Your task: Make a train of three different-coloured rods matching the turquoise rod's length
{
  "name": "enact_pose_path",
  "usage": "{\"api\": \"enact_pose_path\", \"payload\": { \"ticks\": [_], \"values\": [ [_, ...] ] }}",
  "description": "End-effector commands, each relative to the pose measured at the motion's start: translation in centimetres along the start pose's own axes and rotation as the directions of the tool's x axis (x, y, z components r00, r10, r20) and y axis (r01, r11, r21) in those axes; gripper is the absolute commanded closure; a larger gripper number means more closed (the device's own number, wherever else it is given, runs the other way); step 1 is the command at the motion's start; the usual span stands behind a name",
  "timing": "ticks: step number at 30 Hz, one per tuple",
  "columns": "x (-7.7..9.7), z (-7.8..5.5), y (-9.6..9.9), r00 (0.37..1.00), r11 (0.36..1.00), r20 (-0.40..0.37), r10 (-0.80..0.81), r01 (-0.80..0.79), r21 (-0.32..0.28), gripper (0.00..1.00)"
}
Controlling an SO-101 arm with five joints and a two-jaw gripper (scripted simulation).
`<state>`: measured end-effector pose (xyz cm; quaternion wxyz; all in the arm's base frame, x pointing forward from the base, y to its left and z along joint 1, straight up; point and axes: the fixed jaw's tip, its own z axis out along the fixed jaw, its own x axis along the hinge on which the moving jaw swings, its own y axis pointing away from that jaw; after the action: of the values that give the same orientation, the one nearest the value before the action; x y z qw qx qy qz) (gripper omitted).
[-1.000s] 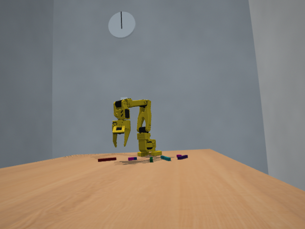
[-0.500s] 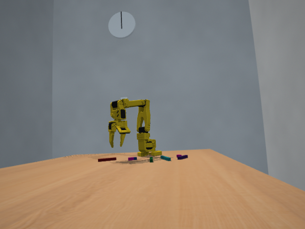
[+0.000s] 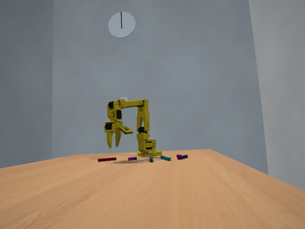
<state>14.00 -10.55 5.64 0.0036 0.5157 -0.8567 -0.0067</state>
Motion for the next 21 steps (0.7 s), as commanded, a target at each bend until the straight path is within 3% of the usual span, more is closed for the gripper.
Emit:
{"api": "enact_pose_path", "payload": {
  "ticks": [1,9,21],
  "values": [
    [0.7,-1.1,-0.9,0.991,0.989,-0.020,-0.130,0.131,0.070,0.82],
    [1.5,-1.1,-1.1,0.947,0.945,-0.035,-0.318,0.320,0.064,0.82],
    [2.7,-1.1,-1.5,0.792,0.790,-0.056,-0.608,0.611,0.047,0.82]
  ]
}}
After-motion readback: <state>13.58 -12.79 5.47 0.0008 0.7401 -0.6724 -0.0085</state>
